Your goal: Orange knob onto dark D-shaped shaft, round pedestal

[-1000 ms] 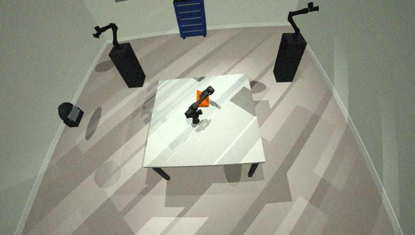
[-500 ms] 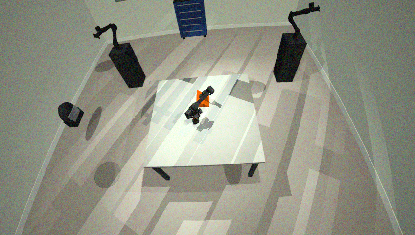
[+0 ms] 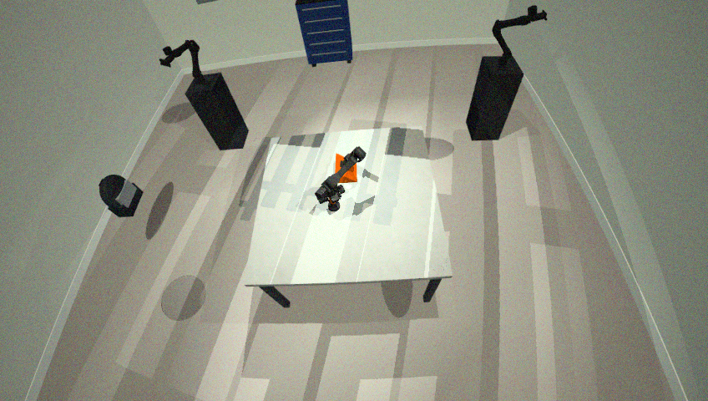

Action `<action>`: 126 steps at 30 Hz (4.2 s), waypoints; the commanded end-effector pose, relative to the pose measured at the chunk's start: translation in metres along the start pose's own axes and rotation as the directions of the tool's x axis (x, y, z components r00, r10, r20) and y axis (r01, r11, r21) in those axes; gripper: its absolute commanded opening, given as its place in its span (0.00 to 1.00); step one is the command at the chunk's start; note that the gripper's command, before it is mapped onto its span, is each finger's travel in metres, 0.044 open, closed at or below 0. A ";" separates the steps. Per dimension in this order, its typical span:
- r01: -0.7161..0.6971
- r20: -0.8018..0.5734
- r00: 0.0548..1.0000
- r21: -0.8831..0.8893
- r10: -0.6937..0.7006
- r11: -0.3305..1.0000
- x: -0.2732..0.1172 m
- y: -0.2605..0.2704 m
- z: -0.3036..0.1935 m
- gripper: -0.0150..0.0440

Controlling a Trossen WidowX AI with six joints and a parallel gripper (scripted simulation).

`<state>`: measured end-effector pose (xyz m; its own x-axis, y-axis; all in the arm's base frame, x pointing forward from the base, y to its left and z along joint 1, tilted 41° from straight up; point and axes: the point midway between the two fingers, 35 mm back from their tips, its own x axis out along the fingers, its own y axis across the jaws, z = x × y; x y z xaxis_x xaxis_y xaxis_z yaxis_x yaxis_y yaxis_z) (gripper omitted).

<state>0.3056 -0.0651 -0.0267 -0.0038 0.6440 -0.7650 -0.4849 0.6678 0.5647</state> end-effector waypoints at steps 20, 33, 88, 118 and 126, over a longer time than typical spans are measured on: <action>0.002 0.004 1.000 -0.209 -0.001 0.978 -0.004 -0.002 0.003 0.25; 0.002 0.004 1.000 -0.209 -0.001 0.978 0.000 -0.001 0.002 0.25; 0.003 0.004 1.000 -0.518 -0.001 0.855 -0.005 -0.001 0.004 0.25; 0.003 0.004 1.000 -0.588 -0.001 0.809 -0.003 -0.001 0.002 0.25; 0.004 0.004 1.000 -0.685 -0.001 0.729 -0.005 -0.001 0.004 0.25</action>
<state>0.3071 -0.0656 -0.0247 -0.0077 0.6458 -0.7635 -0.9291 0.2777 0.2442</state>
